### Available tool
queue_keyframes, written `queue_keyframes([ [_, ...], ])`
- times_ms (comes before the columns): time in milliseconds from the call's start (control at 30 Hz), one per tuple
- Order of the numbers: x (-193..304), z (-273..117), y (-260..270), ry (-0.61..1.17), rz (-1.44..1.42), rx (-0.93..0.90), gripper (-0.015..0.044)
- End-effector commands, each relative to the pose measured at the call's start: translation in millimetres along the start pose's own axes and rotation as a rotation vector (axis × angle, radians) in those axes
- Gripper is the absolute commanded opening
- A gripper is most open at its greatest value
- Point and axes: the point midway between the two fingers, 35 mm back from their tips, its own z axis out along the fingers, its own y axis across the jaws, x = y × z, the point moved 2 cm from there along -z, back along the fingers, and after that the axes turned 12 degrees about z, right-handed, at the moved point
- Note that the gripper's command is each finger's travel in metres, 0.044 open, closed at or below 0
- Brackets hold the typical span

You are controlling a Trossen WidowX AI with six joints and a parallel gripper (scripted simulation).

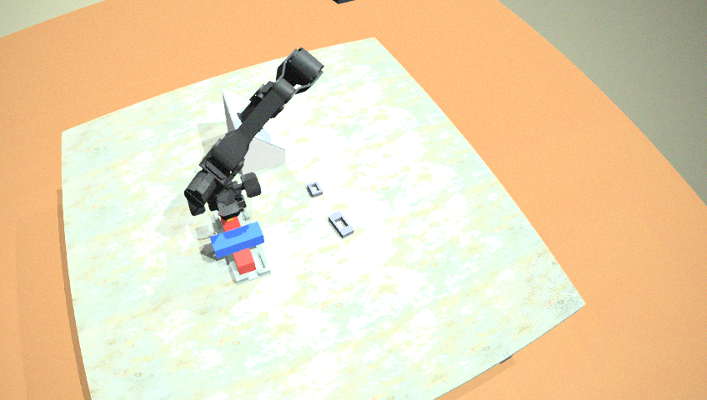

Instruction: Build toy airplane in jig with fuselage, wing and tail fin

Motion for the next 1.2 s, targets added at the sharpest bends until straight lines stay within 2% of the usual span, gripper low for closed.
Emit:
queue_keyframes([
  [0,0,0,0,0.0,0.0,0.0,0.0079],
  [233,0,0,0,0.0,0.0,0.0,0.026],
  [500,-1,-3,0,0.0,0.001,0.0,0.026],
  [700,-1,-90,-1,-0.001,0.004,0.004,0.026],
  [1167,-2,-93,-2,-0.001,0.004,0.004,0.026],
])
